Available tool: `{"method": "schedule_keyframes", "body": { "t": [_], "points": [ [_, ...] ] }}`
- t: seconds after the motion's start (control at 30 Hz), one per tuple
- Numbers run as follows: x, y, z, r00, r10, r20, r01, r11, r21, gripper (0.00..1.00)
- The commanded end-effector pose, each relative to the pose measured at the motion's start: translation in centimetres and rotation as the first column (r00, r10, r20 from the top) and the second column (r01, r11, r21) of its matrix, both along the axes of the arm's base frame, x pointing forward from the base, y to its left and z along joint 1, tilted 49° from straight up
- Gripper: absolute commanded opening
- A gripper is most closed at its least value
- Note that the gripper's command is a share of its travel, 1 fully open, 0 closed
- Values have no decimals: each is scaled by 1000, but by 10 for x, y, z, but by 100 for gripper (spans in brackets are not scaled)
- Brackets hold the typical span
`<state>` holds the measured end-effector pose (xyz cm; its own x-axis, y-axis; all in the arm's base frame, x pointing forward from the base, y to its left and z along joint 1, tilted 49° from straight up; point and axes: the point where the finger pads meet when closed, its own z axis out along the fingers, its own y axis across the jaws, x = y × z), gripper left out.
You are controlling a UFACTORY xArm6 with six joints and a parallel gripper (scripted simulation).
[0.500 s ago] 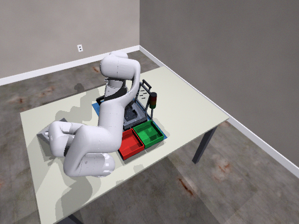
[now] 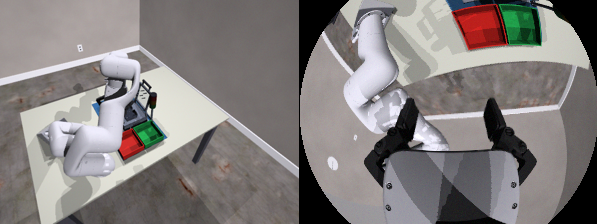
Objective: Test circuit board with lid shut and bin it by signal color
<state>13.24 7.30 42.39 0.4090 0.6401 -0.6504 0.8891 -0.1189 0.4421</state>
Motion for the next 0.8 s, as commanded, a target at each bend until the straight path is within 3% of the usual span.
{"method": "schedule_keyframes", "body": {
  "t": [0.0,0.13,0.27,0.53,0.6,0.63,0.77],
  "points": [
    [0,0,0,1000,0,0,0,1000,1,100],
    [2,6,0,1000,6,-1,-6,1000,1,100],
    [20,44,-5,999,47,-9,-47,999,4,100],
    [40,85,-14,995,94,-20,-94,996,7,100],
    [40,85,-14,995,94,-20,-94,996,7,100],
    [48,101,-19,993,112,-25,-112,994,7,100],
    [57,120,-26,990,134,-31,-134,991,8,100]
  ]
}}
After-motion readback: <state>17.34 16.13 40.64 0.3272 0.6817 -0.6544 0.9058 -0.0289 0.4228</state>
